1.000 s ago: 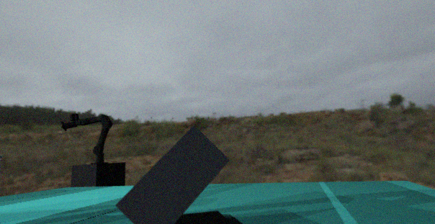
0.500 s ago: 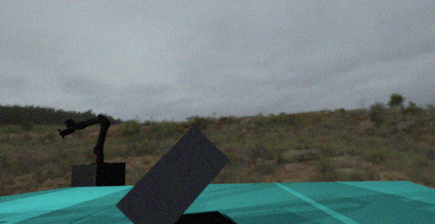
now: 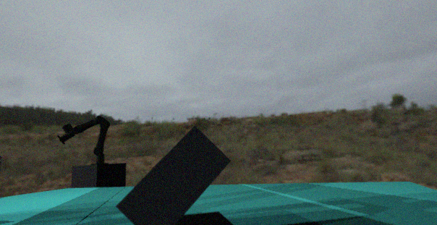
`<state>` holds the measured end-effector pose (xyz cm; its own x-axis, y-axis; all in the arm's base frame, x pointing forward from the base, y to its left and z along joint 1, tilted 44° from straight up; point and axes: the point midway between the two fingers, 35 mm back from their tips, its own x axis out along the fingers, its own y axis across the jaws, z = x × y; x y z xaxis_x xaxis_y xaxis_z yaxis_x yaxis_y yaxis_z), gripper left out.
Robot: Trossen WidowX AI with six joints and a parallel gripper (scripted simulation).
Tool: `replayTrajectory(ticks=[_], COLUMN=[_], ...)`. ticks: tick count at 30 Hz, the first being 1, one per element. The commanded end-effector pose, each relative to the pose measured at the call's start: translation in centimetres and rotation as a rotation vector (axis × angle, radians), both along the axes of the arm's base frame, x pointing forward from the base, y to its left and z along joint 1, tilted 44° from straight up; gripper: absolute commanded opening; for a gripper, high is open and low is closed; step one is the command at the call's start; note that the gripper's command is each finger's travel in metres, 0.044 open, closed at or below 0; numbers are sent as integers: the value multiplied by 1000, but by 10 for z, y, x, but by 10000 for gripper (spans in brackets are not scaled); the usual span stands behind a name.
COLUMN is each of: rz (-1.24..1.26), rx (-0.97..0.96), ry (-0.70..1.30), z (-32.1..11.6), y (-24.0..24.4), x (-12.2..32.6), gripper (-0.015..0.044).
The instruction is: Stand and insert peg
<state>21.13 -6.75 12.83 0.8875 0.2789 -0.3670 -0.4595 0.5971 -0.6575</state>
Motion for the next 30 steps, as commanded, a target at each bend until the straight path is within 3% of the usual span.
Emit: replayTrajectory(ticks=[1, 30], rz=[0, 30], rx=[0, -27], ry=[0, -26], z=[0, 0], y=[-1, -6], x=[-1, -7], gripper=[49, 49])
